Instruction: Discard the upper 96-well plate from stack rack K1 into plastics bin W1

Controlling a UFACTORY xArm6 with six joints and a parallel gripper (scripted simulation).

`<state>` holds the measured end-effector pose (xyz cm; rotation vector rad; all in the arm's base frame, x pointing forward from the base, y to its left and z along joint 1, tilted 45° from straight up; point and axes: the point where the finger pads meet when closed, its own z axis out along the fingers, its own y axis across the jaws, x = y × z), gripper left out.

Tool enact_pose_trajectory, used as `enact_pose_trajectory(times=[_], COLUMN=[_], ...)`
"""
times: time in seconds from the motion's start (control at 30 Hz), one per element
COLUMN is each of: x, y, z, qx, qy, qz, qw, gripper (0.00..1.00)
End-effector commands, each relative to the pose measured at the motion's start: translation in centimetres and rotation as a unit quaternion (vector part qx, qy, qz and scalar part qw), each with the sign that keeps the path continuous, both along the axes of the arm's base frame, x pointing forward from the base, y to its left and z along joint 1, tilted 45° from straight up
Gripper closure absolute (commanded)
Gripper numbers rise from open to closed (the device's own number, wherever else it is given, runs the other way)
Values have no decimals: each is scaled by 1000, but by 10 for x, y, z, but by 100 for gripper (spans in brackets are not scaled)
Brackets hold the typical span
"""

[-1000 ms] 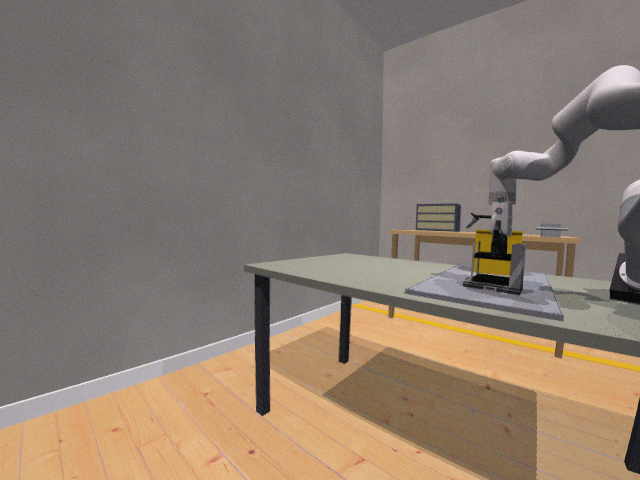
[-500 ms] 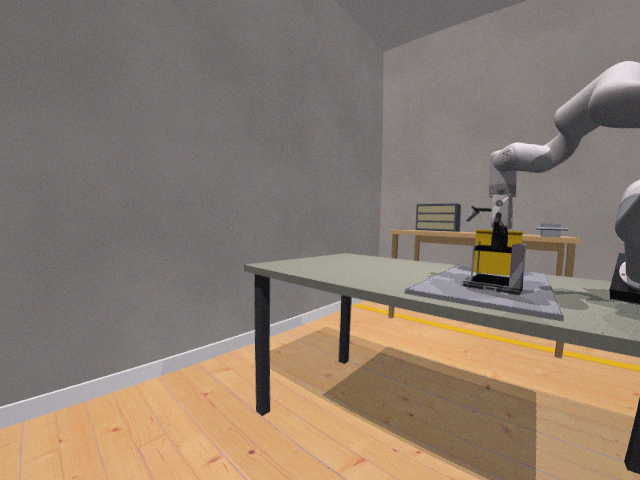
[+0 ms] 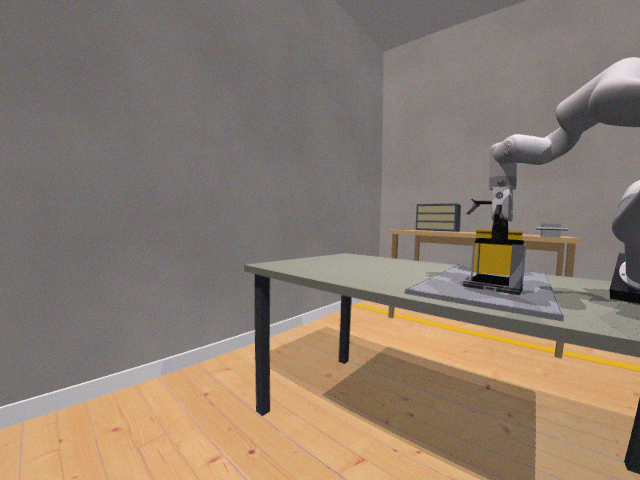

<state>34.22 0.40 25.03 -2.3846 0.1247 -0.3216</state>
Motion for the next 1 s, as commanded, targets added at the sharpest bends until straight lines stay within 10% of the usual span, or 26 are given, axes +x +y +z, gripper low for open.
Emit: enact_pose_trajectory(times=[0.0,0.97], x=[-1,-13], y=[-4,-34], z=[5,37], qx=[0,0], qy=[-1,-1], qz=[0,0], qw=[1000,1000], gripper=[100,100])
